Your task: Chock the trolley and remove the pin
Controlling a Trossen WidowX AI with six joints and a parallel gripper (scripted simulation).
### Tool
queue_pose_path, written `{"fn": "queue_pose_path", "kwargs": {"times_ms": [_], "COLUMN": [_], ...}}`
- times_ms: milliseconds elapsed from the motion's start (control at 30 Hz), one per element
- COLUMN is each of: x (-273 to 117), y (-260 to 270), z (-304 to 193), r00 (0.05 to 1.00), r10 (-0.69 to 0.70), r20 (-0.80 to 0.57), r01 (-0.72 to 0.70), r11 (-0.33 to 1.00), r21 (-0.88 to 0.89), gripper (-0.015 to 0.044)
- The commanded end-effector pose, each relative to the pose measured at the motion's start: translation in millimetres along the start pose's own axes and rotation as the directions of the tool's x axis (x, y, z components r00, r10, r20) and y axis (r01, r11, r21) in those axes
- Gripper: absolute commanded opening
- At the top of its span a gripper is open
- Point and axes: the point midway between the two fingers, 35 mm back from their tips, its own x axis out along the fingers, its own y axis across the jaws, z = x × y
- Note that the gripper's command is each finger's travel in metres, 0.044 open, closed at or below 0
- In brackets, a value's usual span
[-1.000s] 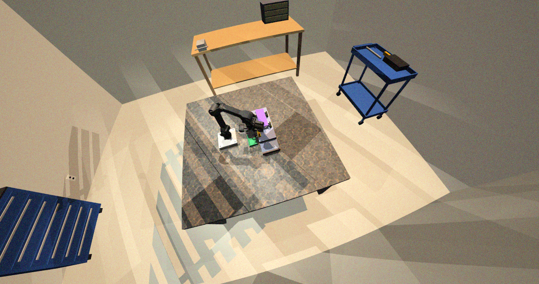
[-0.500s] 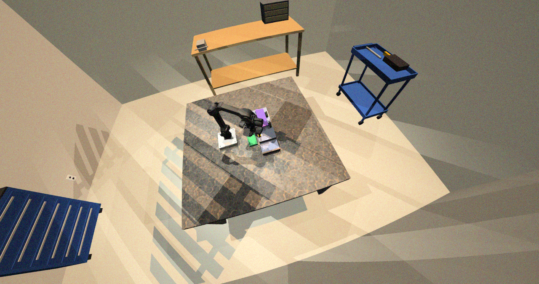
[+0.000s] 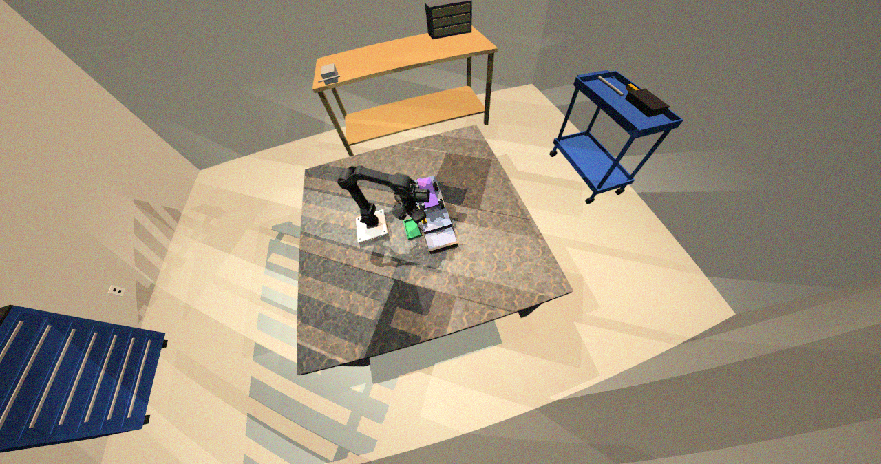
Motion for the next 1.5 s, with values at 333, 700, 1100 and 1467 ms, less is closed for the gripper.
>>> {"fn": "queue_pose_path", "kwargs": {"times_ms": [333,700,1100,1467], "x": [-2,7,20,53], "y": [-1,-5,-11,-19], "z": [-1,10,24,21], "r00": [0.997,0.997,0.998,0.996], "r10": [0.073,0.073,0.055,-0.088], "r20": [0.027,0.031,0.029,-0.028], "r01": [-0.078,-0.079,-0.062,0.092], "r11": [0.929,0.925,0.923,0.921], "r21": [0.362,0.372,0.380,0.379], "gripper": [0.0000,0.0000,0.0000,0.0000]}}
